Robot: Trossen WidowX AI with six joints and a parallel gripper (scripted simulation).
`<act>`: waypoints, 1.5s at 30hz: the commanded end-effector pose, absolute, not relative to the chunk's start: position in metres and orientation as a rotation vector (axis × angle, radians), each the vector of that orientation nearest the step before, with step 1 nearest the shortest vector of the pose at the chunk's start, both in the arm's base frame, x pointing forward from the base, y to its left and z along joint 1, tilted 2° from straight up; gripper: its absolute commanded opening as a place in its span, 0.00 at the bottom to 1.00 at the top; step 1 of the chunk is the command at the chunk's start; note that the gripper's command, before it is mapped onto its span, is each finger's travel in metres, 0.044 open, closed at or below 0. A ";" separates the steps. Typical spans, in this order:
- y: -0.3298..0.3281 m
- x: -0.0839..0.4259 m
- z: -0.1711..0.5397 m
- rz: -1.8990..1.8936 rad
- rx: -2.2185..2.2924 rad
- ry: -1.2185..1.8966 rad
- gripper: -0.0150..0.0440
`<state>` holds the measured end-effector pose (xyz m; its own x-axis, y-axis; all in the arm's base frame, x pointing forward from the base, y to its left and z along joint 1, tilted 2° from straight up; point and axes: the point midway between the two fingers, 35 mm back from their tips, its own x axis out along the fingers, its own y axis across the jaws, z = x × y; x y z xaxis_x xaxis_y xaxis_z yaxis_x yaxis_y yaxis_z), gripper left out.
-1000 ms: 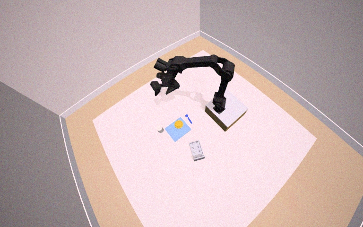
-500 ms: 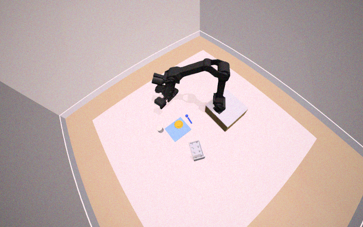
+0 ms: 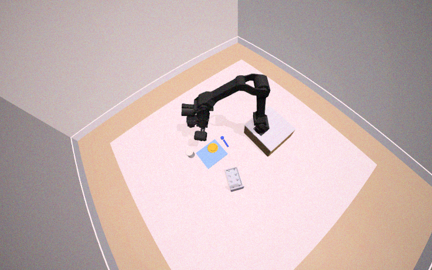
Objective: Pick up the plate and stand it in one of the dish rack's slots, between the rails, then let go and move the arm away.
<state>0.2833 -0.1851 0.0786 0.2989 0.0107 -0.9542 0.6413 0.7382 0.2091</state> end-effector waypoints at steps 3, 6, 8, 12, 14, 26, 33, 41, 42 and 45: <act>-0.168 0.283 0.058 -0.346 0.473 1.315 0.93; -0.160 0.282 0.050 -0.287 0.391 1.359 0.93; -0.155 0.282 0.044 -0.247 0.335 1.388 0.93; -0.144 0.280 0.034 -0.163 0.223 1.441 0.93; -0.139 0.278 0.029 -0.119 0.167 1.466 0.93; -0.125 0.276 0.016 0.006 0.013 1.529 0.93; -0.126 0.277 0.007 0.006 0.013 1.529 0.93; -0.126 0.278 -0.006 0.006 0.013 1.529 0.93; -0.126 0.278 -0.008 0.006 0.013 1.529 0.93; -0.126 0.278 -0.013 0.006 0.013 1.529 0.93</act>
